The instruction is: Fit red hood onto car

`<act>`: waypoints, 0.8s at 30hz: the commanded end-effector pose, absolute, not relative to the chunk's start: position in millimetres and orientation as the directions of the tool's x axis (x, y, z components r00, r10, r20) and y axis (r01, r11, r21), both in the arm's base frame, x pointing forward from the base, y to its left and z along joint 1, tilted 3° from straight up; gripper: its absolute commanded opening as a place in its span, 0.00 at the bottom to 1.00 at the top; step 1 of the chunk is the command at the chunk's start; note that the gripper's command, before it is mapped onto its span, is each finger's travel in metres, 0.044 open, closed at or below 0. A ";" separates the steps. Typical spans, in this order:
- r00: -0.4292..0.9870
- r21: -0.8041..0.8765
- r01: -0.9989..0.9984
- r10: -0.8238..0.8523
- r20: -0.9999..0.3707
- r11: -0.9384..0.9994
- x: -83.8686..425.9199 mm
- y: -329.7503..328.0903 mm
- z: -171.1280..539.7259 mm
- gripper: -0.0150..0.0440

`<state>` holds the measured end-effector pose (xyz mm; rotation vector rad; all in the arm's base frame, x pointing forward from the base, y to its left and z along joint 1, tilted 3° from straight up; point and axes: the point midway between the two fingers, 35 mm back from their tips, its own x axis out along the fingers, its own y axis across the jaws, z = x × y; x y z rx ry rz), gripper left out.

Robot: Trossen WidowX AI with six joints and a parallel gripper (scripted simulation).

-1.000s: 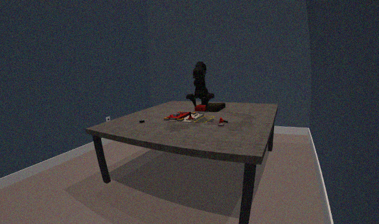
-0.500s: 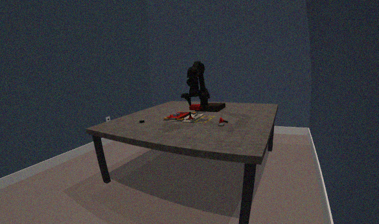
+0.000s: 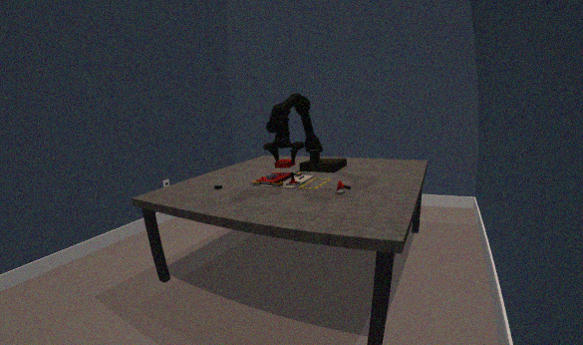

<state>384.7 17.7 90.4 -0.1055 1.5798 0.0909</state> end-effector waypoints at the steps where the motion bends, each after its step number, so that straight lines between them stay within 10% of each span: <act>1: -0.008 -0.014 -0.109 -0.015 -1.000 0.994 379.9 -4.8 91.7 0.25; 24: -0.012 -0.020 -0.030 -0.020 -1.000 0.999 348.8 -86.2 88.1 0.25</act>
